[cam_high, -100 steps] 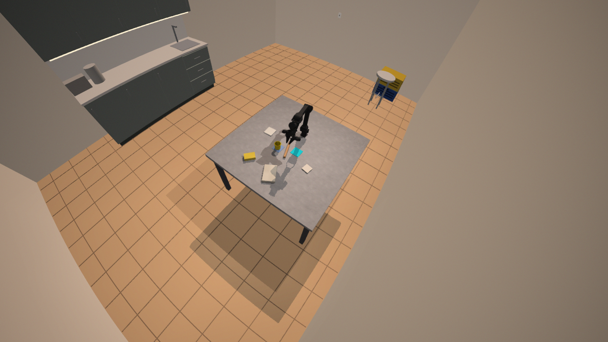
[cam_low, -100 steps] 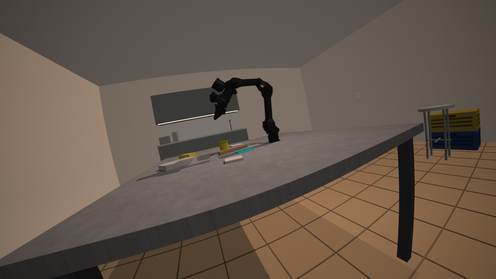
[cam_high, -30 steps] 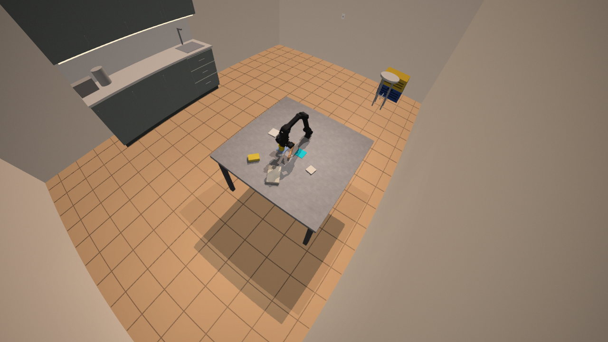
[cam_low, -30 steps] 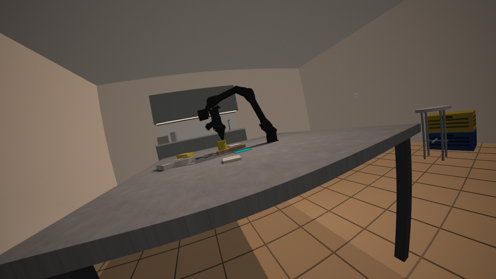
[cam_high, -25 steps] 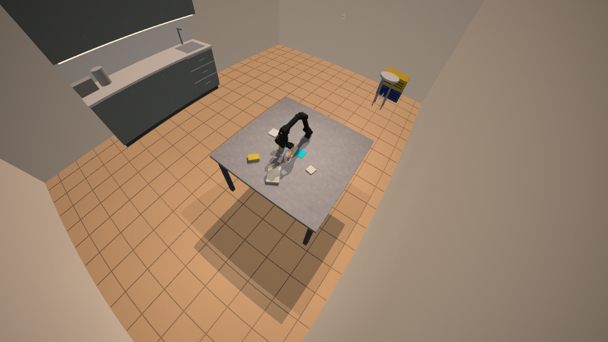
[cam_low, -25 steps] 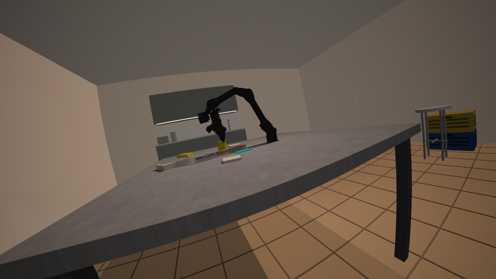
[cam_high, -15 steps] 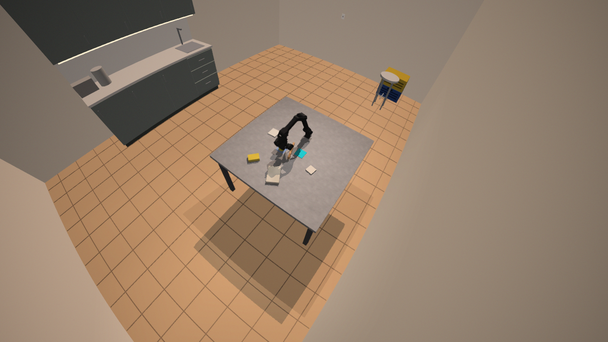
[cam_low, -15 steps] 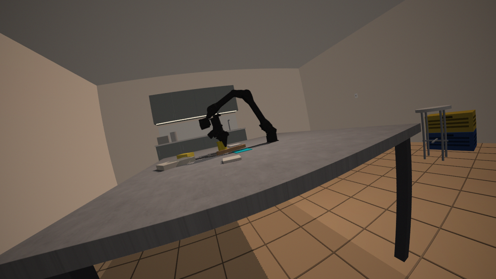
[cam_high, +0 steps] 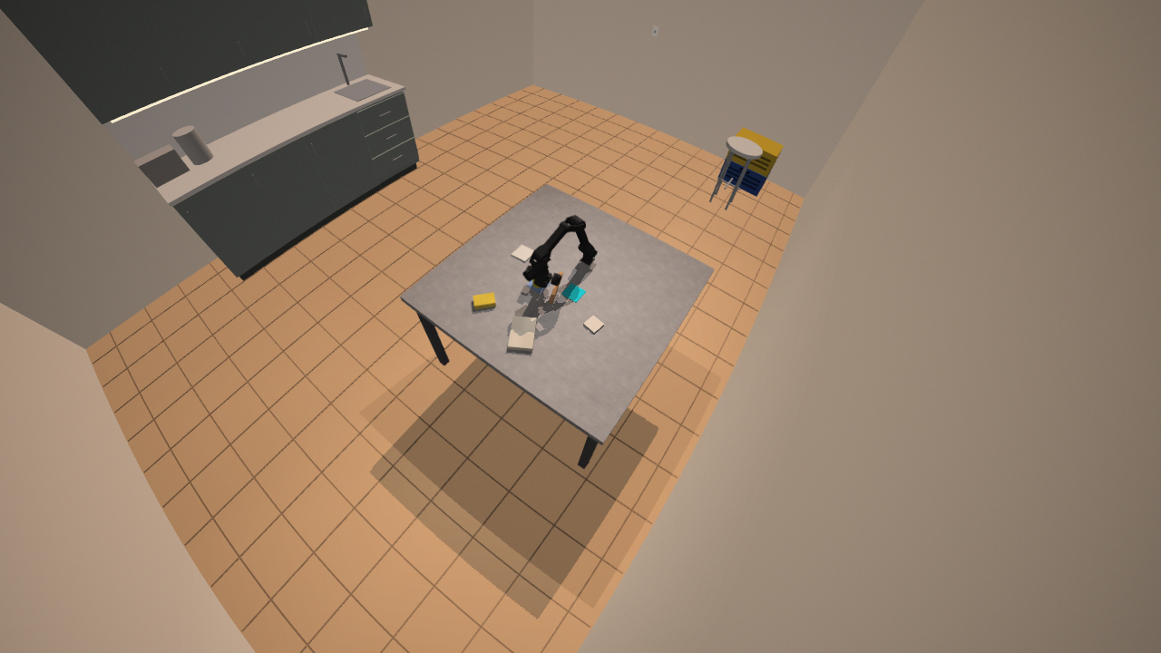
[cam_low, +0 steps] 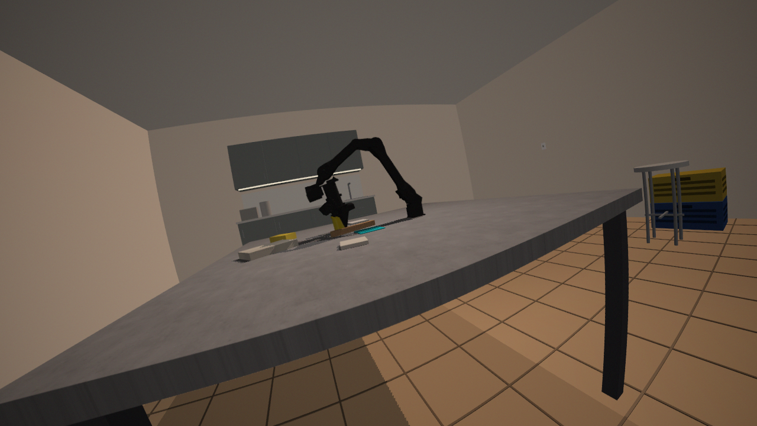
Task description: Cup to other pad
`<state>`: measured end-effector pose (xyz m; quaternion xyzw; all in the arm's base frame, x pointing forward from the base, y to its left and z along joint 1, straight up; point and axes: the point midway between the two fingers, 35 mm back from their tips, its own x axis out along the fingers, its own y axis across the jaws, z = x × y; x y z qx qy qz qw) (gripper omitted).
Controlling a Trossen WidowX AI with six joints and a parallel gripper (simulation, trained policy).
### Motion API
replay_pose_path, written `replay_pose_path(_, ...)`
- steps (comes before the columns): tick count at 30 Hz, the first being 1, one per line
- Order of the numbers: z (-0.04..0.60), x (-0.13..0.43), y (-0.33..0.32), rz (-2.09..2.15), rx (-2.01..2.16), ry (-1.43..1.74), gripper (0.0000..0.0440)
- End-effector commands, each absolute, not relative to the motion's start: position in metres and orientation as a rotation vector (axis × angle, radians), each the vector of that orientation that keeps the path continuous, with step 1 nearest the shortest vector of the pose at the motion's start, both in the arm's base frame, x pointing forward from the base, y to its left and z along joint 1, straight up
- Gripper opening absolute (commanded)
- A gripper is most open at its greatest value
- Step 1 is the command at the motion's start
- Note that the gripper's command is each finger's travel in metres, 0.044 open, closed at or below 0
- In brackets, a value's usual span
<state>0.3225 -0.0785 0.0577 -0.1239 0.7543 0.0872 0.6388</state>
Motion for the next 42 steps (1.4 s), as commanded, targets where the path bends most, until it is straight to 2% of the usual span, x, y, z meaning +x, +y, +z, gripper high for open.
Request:
replay_pose_path(1, 0.061, 0.315, -0.076, 0.261, -0.321, 1.734, 0.0000)
replay_pose_path(23, 0.120, 0.298, -0.038, 0.403, -0.441, 1.645, 0.0000)
replay_pose_path(42, 0.135, 0.296, 0.026, 0.463, -0.547, 1.538, 0.0000)
